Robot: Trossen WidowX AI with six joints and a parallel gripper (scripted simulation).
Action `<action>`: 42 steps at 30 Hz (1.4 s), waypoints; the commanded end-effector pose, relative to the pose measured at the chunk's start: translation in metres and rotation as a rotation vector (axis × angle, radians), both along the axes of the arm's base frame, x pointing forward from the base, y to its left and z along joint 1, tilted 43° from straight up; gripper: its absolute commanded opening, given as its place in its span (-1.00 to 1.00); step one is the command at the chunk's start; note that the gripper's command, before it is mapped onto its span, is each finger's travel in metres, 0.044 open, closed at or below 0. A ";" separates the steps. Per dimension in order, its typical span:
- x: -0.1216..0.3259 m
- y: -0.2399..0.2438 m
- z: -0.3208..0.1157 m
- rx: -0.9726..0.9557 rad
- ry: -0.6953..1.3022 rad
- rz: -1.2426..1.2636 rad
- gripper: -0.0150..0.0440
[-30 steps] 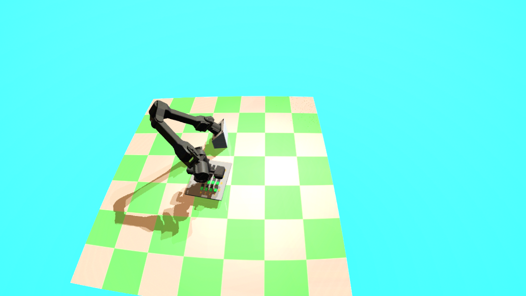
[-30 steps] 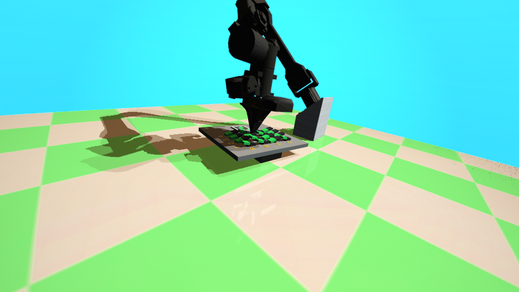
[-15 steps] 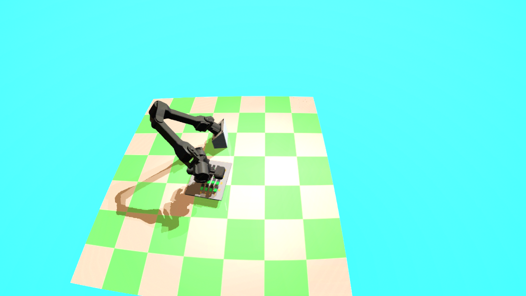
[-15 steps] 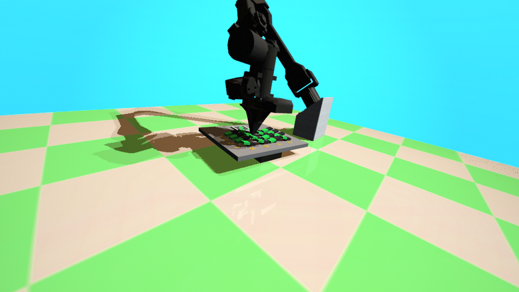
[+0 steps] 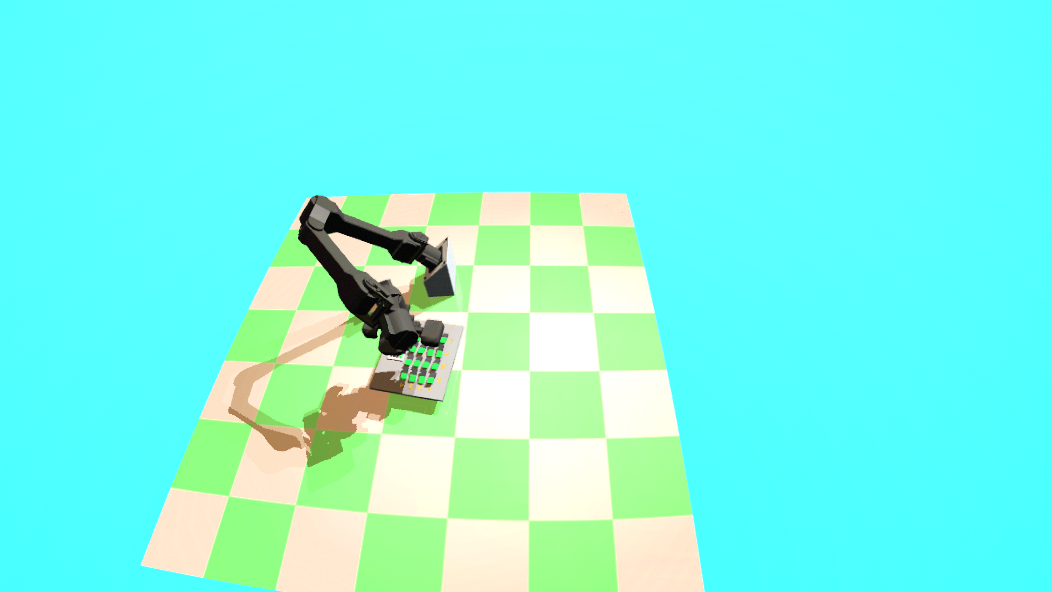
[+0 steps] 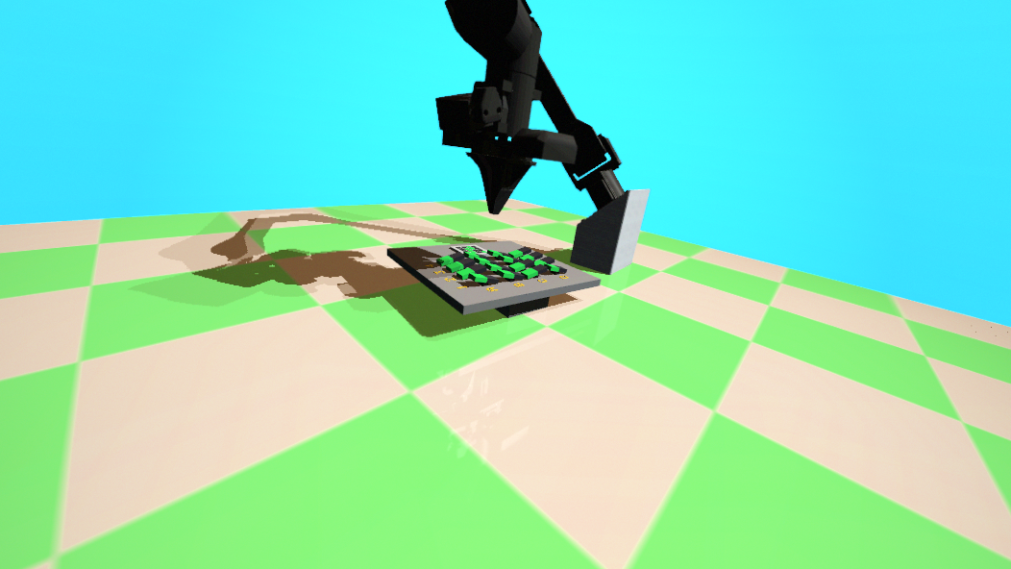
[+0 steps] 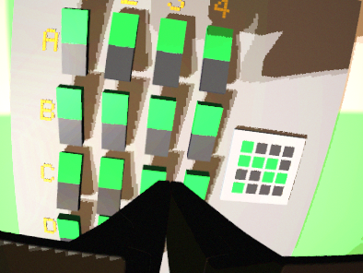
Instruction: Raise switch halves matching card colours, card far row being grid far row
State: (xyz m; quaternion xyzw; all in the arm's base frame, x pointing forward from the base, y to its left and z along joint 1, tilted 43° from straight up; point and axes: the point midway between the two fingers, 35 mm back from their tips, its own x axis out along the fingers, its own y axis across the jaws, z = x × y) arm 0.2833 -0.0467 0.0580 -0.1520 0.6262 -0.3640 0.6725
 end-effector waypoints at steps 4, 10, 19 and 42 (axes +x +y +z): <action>0.008 -0.015 0.018 0.001 -0.019 -0.010 -0.49; 0.007 -0.040 -0.007 0.008 -0.001 -0.028 -0.49; 0.007 -0.040 -0.007 0.008 -0.001 -0.028 -0.49; 0.006 -0.056 -0.024 0.007 -0.001 -0.027 -0.49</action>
